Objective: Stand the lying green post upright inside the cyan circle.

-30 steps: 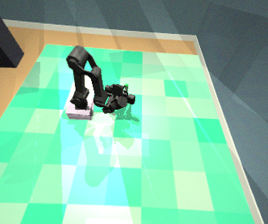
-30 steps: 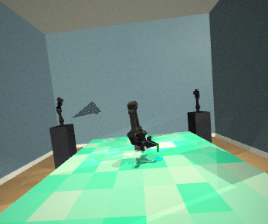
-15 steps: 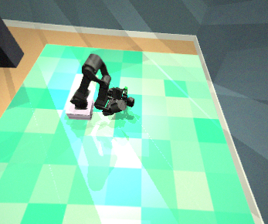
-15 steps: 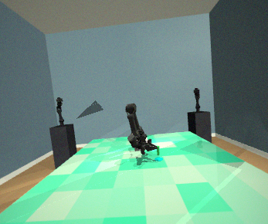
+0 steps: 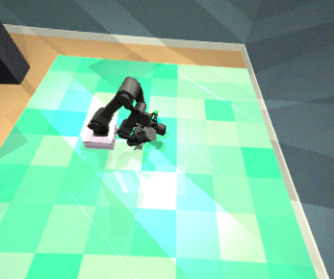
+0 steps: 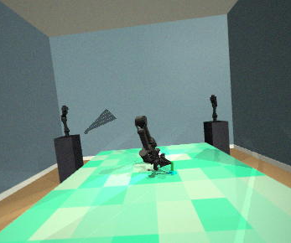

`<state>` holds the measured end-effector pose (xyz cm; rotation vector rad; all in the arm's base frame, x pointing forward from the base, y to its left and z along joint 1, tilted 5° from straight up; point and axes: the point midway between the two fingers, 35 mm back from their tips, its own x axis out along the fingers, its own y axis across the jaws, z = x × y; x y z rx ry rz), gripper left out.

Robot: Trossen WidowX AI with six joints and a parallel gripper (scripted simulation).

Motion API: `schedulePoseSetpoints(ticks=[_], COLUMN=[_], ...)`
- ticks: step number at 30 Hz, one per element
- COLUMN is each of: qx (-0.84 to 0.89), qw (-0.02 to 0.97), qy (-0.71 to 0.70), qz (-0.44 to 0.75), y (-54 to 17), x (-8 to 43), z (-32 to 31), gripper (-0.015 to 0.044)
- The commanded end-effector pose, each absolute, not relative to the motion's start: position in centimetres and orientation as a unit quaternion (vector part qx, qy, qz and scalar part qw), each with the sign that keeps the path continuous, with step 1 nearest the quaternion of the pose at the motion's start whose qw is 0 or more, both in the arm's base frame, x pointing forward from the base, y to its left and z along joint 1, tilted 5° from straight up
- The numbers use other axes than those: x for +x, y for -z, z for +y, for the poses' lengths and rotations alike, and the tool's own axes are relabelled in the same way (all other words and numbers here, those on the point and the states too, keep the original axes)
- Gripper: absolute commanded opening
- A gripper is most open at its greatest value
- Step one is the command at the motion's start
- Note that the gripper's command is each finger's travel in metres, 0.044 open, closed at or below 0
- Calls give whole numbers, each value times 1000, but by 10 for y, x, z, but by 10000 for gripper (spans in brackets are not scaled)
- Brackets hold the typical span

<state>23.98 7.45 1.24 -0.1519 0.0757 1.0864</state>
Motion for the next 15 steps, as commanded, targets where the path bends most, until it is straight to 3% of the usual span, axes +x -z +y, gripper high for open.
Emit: schedulePoseSetpoints(ticks=[1, 15], qx=[-72, -72], qw=[852, 852], qy=[-517, -517], qz=[35, 36], y=[-4, 1], x=[240, 240], z=[74, 74], gripper=[23, 23])
